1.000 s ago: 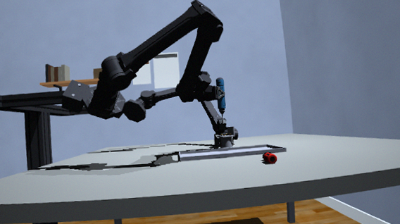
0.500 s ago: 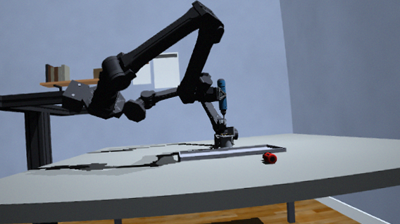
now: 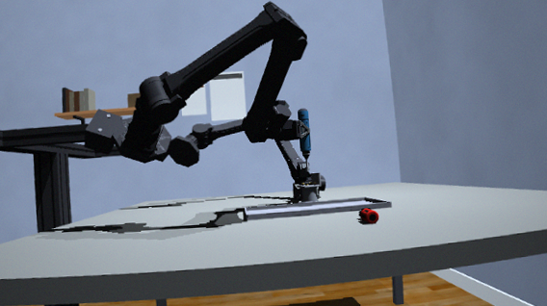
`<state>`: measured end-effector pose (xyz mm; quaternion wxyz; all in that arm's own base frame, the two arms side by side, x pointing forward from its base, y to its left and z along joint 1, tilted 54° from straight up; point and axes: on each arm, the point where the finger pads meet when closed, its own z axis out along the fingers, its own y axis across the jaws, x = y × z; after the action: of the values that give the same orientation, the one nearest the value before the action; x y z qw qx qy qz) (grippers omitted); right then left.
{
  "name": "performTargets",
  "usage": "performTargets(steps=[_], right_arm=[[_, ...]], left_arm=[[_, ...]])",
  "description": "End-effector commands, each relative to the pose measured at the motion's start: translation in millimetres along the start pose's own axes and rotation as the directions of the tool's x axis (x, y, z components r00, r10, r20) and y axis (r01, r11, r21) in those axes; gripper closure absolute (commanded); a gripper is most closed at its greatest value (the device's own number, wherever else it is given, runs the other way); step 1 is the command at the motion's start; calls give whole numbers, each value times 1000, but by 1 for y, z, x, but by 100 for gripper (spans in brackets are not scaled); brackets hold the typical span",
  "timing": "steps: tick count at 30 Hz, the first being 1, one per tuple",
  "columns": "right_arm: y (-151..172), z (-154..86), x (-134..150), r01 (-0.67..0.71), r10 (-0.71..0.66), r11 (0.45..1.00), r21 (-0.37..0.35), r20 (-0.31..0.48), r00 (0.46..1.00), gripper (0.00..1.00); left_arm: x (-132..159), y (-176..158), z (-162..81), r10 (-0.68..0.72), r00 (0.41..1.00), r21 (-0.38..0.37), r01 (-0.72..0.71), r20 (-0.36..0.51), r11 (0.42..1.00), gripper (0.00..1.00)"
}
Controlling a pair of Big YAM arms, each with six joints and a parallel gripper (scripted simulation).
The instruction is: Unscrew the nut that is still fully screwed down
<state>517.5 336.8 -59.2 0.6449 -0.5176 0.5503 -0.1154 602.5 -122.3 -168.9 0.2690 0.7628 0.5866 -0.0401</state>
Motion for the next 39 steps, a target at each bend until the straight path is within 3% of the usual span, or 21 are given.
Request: performTargets(steps=[1,39], right_arm=[[-2,11,-29,12,-14,1000,28,78,997,58],[3,11,-27,13,-15,1000,24,77,997,58]], left_arm=[[-5,4,1,10,1000,-5,-10,2,1000,41],[-5,4,1,10,1000,-5,-10,2,1000,41]])
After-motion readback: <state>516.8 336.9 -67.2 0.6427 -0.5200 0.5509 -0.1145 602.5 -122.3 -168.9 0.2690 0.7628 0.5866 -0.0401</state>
